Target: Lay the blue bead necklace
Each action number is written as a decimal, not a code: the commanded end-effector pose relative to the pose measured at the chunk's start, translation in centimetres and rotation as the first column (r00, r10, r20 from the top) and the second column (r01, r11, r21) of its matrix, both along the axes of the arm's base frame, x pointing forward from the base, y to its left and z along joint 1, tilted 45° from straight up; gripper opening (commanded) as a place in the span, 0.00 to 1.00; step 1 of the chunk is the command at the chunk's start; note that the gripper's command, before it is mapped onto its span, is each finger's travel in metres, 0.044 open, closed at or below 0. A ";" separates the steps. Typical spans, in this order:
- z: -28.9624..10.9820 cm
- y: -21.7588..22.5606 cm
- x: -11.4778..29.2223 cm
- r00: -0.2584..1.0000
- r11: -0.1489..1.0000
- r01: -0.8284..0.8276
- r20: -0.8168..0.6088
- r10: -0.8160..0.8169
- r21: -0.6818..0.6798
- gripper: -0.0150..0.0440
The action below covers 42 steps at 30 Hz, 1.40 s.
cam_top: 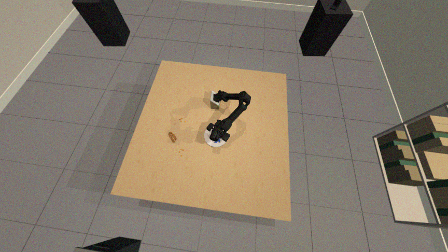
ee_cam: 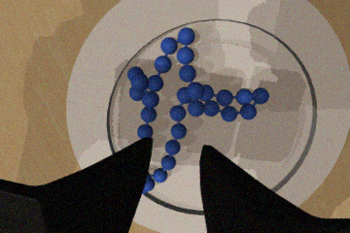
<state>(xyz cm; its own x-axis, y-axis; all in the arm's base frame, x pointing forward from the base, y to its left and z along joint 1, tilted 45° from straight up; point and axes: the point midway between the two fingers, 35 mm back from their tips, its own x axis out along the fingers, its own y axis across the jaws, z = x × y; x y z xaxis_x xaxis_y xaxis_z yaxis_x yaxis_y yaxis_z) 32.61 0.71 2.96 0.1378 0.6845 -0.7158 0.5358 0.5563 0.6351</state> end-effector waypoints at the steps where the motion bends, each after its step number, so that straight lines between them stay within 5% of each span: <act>1: -0.3 0.2 0.1 1.000 1.000 0.002 -0.001 -0.002 0.001 0.46; 19: -2.2 2.2 0.2 1.000 1.000 -0.001 -0.005 0.001 0.004 0.46; 42: -1.8 1.8 0.3 1.000 1.000 -0.002 0.001 0.002 -0.001 0.25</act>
<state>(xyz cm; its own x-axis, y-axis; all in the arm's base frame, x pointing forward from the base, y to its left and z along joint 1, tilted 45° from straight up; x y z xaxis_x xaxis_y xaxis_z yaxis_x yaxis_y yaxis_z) 32.86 2.49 1.13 0.1353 0.6847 -0.7162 0.5363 0.5572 0.6339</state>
